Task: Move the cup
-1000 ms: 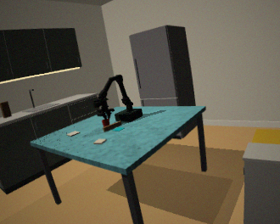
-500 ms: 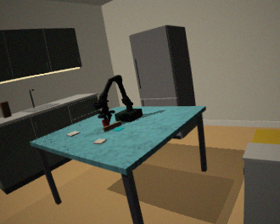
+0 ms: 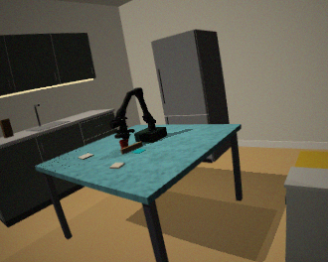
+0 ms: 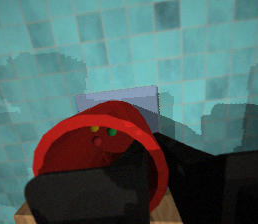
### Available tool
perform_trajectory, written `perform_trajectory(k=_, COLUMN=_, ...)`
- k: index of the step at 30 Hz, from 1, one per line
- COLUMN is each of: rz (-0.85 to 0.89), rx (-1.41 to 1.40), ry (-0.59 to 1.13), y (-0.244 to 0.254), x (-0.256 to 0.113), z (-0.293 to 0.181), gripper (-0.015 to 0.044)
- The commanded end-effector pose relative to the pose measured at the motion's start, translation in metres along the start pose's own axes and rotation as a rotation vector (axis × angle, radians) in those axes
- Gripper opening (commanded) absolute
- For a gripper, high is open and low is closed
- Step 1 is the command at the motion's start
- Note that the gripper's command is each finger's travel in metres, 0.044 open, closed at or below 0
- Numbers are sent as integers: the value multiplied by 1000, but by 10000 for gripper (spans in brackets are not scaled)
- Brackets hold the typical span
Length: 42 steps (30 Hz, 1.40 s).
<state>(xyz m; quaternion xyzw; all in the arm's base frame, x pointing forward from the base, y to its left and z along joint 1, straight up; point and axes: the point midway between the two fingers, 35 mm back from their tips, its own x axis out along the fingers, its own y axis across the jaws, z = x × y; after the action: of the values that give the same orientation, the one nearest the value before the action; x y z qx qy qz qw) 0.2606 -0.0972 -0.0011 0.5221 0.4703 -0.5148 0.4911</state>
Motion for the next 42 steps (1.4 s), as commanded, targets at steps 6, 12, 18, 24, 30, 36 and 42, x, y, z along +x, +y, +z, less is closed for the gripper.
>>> perform_trajectory(k=6, rz=-1, rx=0, ry=0, y=1, x=-9, z=0, gripper=0)
perform_trajectory(k=12, rz=-3, rx=1, ry=-1, y=1, x=-35, z=0, gripper=0)
perform_trajectory(k=18, rz=-5, rx=1, ry=-2, y=-1, x=-62, z=-1, gripper=0)
perform_trajectory(k=24, rz=-5, rx=2, ry=-2, y=-2, x=-65, z=-2, gripper=0)
perform_trajectory(k=30, rz=-7, rx=-2, ry=2, y=-3, x=-63, z=-3, gripper=0)
perform_trajectory(k=36, rz=-7, rx=-2, ry=2, y=-3, x=-63, z=-3, gripper=0)
perform_trajectory(k=42, rz=-7, rx=-2, ry=2, y=-3, x=-63, z=-3, gripper=0)
